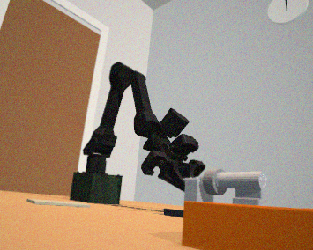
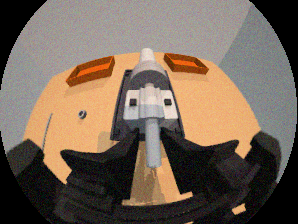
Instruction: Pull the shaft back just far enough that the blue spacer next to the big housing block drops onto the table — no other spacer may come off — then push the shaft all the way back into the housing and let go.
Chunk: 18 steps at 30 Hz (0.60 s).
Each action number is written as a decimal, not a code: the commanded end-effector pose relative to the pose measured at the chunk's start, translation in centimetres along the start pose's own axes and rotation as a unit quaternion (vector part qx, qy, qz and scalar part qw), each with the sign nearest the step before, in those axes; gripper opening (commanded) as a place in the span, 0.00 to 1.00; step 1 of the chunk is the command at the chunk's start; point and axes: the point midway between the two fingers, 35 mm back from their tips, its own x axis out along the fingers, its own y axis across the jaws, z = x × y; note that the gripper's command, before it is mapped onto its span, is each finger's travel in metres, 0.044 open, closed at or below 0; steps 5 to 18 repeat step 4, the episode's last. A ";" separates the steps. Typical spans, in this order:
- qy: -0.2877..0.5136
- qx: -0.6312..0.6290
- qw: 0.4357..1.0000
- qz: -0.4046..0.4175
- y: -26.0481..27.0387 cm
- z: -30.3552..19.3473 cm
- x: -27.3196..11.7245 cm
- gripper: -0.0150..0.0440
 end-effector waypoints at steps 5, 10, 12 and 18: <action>0.000 0.000 1.000 0.000 0.0 0.0 0.0 0.79; 0.000 0.000 1.000 0.000 0.0 0.0 0.0 0.79; 0.000 0.000 1.000 0.000 0.0 0.0 0.0 0.79; 0.000 0.000 1.000 0.000 0.0 0.0 0.0 0.79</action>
